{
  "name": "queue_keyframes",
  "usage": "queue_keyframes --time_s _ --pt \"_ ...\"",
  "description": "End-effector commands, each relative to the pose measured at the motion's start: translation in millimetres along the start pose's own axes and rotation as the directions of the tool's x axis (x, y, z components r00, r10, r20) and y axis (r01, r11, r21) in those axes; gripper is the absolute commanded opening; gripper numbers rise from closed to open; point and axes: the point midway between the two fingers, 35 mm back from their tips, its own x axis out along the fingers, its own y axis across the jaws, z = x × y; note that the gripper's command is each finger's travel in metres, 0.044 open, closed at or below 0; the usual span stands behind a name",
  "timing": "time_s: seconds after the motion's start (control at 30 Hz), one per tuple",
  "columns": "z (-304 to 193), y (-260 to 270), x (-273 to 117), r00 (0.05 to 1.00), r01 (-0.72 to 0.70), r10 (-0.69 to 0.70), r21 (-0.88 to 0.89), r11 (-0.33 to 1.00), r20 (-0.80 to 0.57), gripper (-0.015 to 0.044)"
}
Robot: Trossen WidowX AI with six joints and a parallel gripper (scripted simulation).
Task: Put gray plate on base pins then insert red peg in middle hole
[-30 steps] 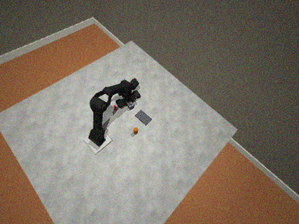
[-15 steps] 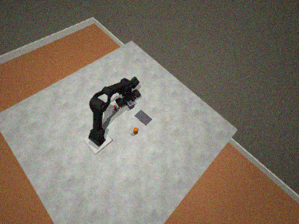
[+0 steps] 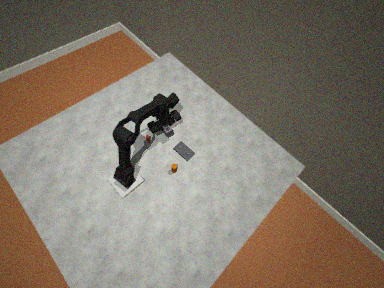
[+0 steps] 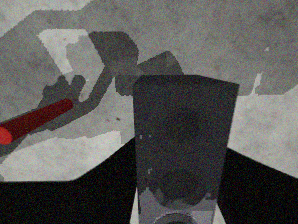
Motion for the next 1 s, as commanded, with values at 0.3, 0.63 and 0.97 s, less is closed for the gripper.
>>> queue_keyframes --time_s 0.3,0.63,0.97 --pt "-3 3 -45 1.000 0.007 -0.007 -0.003 1.000 0.000 0.0000" --pt "-6 9 -71 1.000 0.006 -0.006 -0.004 1.000 -0.001 0.0000" --pt "-25 -2 -61 1.000 0.008 -0.008 -0.038 0.999 -0.002 0.0000"
